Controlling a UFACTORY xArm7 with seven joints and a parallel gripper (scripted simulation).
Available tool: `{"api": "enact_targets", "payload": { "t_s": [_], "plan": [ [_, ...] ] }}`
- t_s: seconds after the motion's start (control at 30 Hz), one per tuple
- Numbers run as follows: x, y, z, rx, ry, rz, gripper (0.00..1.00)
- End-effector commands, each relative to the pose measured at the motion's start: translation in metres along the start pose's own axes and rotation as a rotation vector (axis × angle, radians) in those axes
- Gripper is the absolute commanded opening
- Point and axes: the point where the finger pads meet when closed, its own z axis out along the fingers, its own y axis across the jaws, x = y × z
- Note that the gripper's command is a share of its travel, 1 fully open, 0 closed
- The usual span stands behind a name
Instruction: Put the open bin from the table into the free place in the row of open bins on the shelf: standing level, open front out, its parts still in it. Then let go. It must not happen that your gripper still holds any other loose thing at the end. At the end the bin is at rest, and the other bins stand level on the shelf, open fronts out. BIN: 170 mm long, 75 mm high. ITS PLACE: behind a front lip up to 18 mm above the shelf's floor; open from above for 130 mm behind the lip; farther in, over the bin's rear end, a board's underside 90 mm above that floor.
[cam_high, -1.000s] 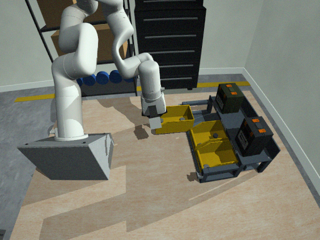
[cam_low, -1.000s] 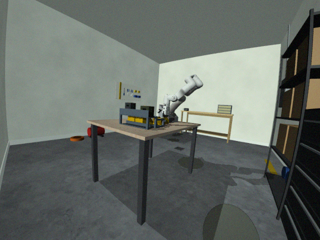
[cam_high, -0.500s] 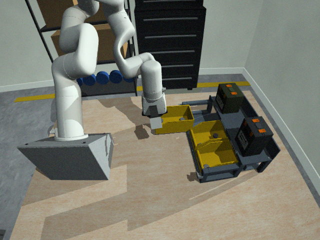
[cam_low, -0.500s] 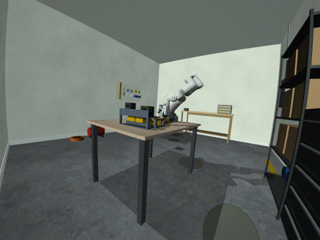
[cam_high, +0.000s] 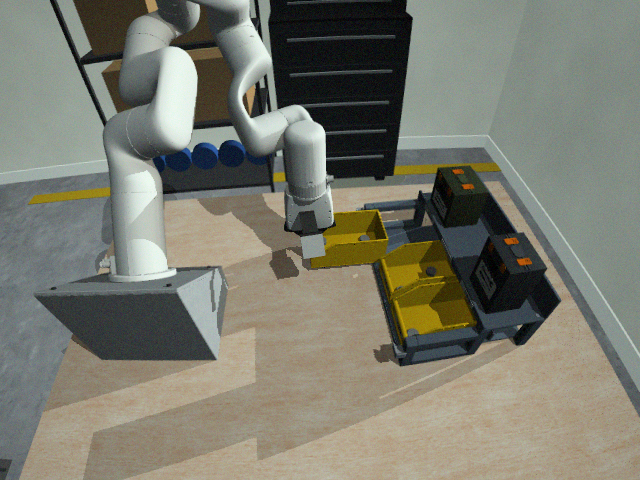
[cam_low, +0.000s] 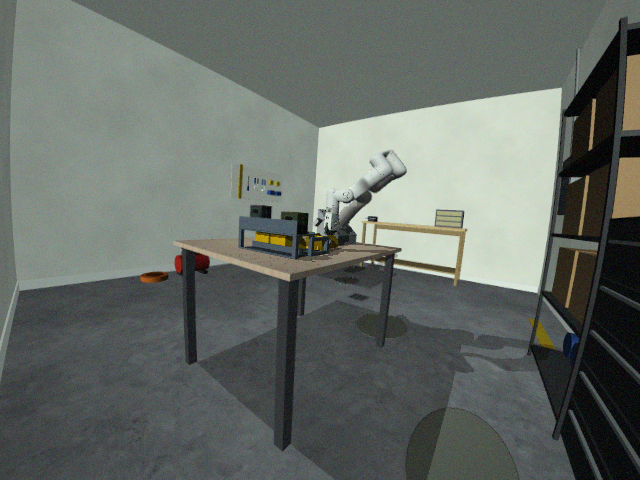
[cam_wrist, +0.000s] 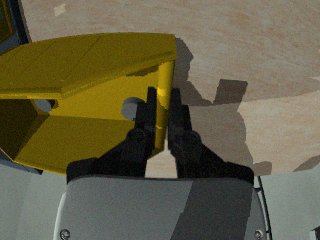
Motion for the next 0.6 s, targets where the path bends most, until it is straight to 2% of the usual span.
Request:
{"api": "enact_targets", "payload": {
  "t_s": [0.0,0.43,0.57],
  "plan": [
    [0.0003,-0.0087,-0.0012,0.005,0.001,0.000,0.00],
    [0.0003,-0.0107,-0.0012,0.005,0.001,0.000,0.00],
    [0.0003,-0.0186,-0.0012,0.005,0.001,0.000,0.00]
  ]
}}
